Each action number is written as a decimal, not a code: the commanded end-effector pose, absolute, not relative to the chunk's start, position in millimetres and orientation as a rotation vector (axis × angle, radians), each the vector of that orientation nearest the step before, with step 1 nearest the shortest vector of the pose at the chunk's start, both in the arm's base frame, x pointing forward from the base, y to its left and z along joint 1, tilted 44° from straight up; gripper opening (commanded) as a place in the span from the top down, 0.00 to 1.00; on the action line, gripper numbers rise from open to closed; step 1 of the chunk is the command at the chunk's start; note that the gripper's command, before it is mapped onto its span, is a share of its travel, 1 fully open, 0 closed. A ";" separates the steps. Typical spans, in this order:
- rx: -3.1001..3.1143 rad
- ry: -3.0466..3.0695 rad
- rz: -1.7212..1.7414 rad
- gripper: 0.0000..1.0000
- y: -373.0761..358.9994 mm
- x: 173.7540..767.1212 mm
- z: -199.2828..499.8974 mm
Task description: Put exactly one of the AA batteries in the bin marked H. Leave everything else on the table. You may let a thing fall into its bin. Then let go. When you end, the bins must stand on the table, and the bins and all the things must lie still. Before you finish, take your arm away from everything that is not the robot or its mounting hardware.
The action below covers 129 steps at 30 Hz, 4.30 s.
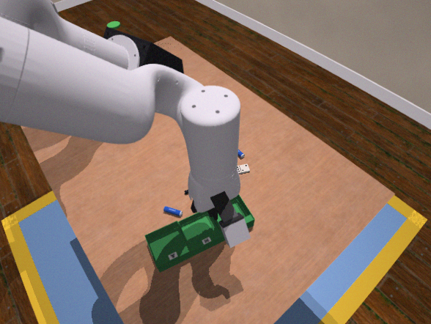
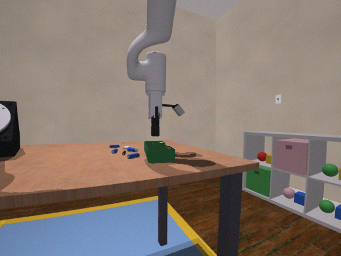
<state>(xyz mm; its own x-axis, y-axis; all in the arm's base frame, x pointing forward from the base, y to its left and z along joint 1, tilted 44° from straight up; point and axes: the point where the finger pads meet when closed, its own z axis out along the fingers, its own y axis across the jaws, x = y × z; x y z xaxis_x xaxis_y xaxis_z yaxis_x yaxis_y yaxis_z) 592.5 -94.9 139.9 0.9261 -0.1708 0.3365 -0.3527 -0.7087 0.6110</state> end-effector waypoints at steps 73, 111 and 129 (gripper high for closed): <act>2.366 -0.371 0.334 0.93 -105.2 611.7 80.8; 2.366 -0.371 0.334 0.93 -72.4 605.2 115.1; 2.366 -0.371 0.334 0.93 -17.9 594.5 172.0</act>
